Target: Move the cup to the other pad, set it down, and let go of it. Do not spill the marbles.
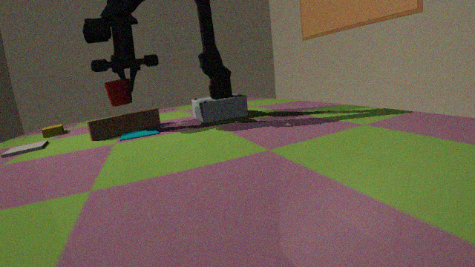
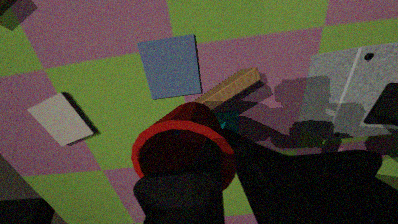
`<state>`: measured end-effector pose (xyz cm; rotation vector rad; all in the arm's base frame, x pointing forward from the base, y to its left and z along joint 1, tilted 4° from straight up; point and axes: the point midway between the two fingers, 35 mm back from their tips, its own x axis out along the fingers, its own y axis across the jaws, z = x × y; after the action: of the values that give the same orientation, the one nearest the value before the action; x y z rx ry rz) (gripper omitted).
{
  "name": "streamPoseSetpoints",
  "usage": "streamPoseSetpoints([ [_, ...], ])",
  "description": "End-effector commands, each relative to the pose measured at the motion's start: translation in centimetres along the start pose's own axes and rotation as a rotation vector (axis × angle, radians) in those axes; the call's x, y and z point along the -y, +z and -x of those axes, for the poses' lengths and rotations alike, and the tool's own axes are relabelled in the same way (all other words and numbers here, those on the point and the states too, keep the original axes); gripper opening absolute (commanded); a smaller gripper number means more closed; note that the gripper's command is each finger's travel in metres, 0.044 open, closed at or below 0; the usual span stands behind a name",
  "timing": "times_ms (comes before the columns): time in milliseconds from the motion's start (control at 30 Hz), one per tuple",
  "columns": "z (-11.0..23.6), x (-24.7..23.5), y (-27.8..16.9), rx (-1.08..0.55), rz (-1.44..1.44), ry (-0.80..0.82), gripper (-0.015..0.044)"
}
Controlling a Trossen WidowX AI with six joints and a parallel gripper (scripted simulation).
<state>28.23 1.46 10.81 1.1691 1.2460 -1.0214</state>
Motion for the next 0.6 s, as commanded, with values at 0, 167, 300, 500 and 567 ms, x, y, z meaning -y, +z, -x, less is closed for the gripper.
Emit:
streamPoseSetpoints([
  [0, -0.1, 0.5, -0.7, 0.003, -0.005, -0.003, 0.0],
  [167, 0.0, 1.0, -1.7, 0.002, -0.005, -0.003, 0.0],
  [300, 0.0, 1.3, -2.5, 0.001, -0.005, -0.004, 0.0],
  [500, 0.0, 1.9, -3.6, 0.0, -0.005, -0.004, 0.0],
  [567, 0.0, 2.1, -4.0, 0.0, -0.005, -0.004, 0.0],
])
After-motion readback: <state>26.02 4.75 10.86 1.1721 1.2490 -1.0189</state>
